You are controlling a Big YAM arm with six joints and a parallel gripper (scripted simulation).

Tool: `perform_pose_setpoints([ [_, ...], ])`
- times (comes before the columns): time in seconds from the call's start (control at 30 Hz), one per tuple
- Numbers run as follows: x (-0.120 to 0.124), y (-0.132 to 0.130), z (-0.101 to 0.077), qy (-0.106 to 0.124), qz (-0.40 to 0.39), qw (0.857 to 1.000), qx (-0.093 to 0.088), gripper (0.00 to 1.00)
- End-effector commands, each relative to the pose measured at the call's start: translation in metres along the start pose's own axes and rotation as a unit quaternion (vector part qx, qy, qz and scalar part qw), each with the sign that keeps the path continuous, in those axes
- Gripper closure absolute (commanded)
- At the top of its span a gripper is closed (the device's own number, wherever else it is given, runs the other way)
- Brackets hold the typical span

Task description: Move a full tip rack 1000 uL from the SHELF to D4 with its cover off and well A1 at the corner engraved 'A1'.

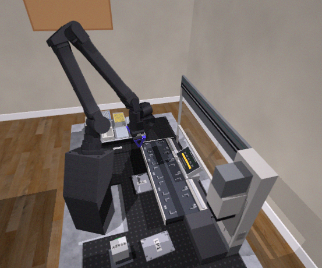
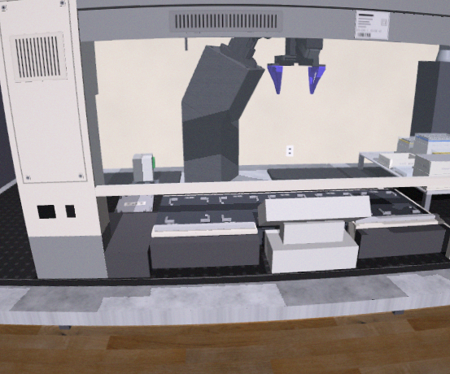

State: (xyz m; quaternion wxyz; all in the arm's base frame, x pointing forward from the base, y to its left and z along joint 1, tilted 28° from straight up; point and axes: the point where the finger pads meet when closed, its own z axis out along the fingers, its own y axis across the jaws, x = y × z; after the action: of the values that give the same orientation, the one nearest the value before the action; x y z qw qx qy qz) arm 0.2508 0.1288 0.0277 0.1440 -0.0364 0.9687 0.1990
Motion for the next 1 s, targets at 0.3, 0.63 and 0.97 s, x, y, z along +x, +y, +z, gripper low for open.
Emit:
perform_pose_setpoints([
  [0.3, -0.003, 0.074, -0.01, -0.014, -0.125, 0.992, -0.013, 0.0],
  [0.63, 0.009, 0.112, -0.005, -0.003, -0.208, 0.978, -0.01, 0.0],
  [0.97, 0.017, 0.153, -0.006, -0.004, -0.285, 0.959, -0.011, 0.0],
])
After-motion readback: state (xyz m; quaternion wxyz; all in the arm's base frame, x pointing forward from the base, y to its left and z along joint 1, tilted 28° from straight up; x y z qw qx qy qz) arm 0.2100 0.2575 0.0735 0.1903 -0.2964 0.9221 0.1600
